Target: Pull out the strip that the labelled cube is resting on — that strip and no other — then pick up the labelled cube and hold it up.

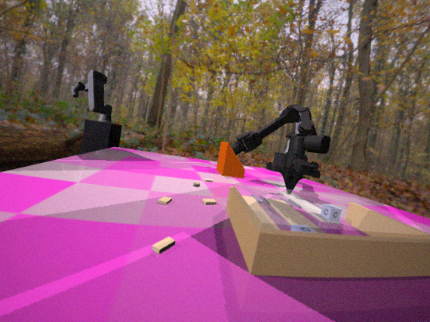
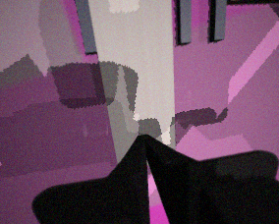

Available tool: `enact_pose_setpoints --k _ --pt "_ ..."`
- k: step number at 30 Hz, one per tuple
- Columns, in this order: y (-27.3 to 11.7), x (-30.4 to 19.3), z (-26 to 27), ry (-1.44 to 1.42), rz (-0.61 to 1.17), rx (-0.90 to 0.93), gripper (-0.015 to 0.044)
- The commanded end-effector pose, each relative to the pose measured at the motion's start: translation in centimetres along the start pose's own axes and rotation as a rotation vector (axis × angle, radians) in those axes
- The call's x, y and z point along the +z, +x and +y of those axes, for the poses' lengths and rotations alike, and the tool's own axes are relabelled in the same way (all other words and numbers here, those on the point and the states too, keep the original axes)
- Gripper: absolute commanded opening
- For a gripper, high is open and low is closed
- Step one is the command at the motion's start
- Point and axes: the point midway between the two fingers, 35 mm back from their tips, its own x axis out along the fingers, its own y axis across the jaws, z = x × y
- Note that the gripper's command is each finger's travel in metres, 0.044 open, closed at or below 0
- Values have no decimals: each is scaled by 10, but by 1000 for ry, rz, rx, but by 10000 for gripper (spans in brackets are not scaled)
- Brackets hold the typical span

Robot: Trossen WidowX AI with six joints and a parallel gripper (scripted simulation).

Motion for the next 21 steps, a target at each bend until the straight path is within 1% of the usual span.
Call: enact_pose_setpoints --k 1,21 --pt "5 -13 -3 12 25 -4 0" --pt "5 -42 -2 13 26 -4 0"
